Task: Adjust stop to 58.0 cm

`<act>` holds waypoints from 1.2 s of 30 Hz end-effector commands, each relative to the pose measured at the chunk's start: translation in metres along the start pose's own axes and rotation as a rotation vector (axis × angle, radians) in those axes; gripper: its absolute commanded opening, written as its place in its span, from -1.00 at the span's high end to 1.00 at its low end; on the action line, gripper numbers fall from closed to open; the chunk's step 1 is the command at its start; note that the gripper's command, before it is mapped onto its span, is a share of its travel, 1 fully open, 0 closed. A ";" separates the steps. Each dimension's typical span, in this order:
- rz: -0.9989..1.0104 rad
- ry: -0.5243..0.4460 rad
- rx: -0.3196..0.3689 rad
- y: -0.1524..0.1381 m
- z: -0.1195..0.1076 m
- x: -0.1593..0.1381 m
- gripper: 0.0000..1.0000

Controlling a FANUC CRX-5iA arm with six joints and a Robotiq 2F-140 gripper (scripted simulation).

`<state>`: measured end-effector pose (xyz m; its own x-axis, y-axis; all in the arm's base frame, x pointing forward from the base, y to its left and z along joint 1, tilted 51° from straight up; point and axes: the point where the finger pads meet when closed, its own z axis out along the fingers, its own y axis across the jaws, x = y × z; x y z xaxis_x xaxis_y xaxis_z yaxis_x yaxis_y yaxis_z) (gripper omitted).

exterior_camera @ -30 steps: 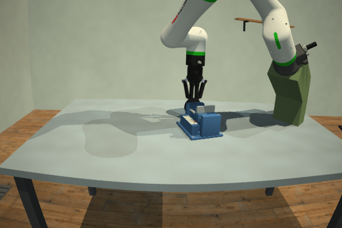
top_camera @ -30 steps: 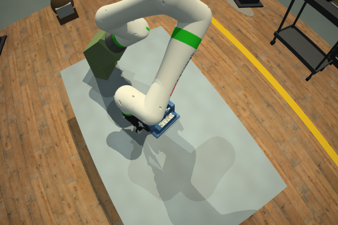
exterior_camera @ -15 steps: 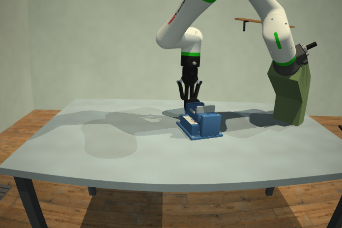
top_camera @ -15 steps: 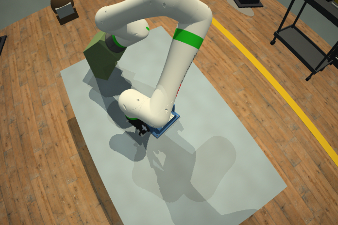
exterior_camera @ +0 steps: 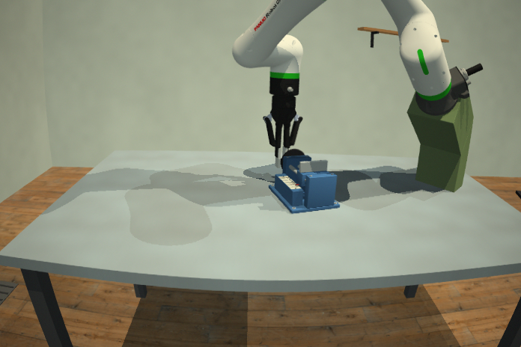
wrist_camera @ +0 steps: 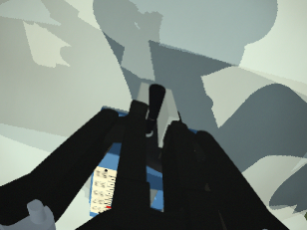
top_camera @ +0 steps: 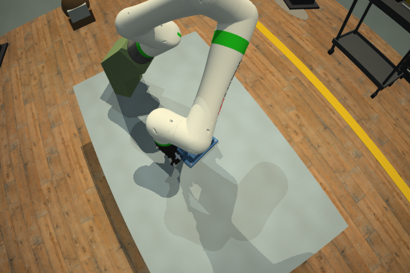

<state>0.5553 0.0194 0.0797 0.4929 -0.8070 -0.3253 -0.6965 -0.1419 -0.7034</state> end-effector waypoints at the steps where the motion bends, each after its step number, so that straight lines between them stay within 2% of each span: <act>1: 0.000 0.000 -0.001 -0.001 -0.009 0.000 0.92; 10: 0.000 0.000 -0.001 0.006 -0.027 0.000 0.92; 21: 0.000 0.000 -0.001 0.023 -0.037 0.000 0.92; 36: 0.000 0.000 -0.001 0.050 -0.029 0.000 0.92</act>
<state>0.5066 -0.0060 0.0688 0.4927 -0.8071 -0.3253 -0.6974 -0.1427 -0.7023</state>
